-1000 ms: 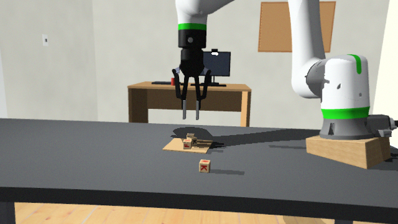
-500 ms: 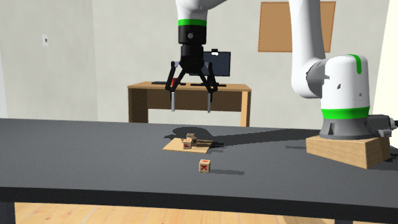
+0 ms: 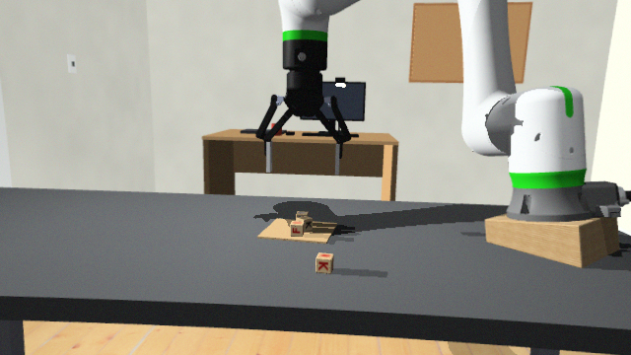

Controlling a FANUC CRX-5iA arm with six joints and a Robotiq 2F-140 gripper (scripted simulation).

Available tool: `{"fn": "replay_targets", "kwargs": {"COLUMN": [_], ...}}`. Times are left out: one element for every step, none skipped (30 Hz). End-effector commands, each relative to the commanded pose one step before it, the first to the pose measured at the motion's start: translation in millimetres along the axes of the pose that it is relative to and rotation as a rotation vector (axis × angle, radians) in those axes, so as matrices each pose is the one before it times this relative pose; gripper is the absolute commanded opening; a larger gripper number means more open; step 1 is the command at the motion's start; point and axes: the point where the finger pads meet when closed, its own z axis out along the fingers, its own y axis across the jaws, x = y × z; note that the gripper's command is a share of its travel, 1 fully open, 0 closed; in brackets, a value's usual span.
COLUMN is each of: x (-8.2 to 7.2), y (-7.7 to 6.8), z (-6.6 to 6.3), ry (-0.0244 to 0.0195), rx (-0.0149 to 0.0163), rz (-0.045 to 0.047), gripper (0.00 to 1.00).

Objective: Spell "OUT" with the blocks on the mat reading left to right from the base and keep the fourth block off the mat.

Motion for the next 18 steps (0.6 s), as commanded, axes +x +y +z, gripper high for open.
{"fn": "replay_targets", "kwargs": {"x": [-4.49,-3.36,-1.0,-1.07,-1.27,-1.31,-1.29,-1.24,-1.26,-1.18,-1.2,-1.2,0.0,0.0,-3.32,-0.86,-0.9,-0.97], "y": [0.77,1.02,0.38,0.43,0.55,0.61,0.64,0.66,0.72,0.72,0.78,0.83,0.0,0.0,2.46,0.75,0.82,0.93], "z": [0.5,0.52,0.16,0.17,0.2,0.21,0.21,0.21,0.21,0.2,0.21,0.21,0.0,0.0,0.61,0.17,0.18,0.2], "ry": [-0.00003,-0.00006,-0.00002,-0.00002,-0.00002,-0.00002,-0.00002,-0.00002,-0.00002,-0.00001,-0.00001,-0.00001,0.0,0.0,-0.00003,-0.00001,-0.00001,-0.00001], "rx": [0.00039,-0.00004,-0.00001,-0.00001,-0.00001,-0.00001,-0.00001,-0.00001,-0.00001,-0.00001,-0.00001,-0.00001,0.0,0.0,-0.00002,0.0,0.0,0.0], "rz": [0.08088,0.06196,0.01893,0.02041,0.02445,0.02557,0.02552,0.02488,0.02586,0.02449,0.02538,0.026,0.0,0.0,0.07367,0.02032,0.02167,0.02406], "gripper": [1.0,1.0,1.0,1.0,1.0,1.0,1.0,1.0,1.0,1.0,1.0,1.0,1.0,1.0,1.0,1.0,1.0,1.0]}}
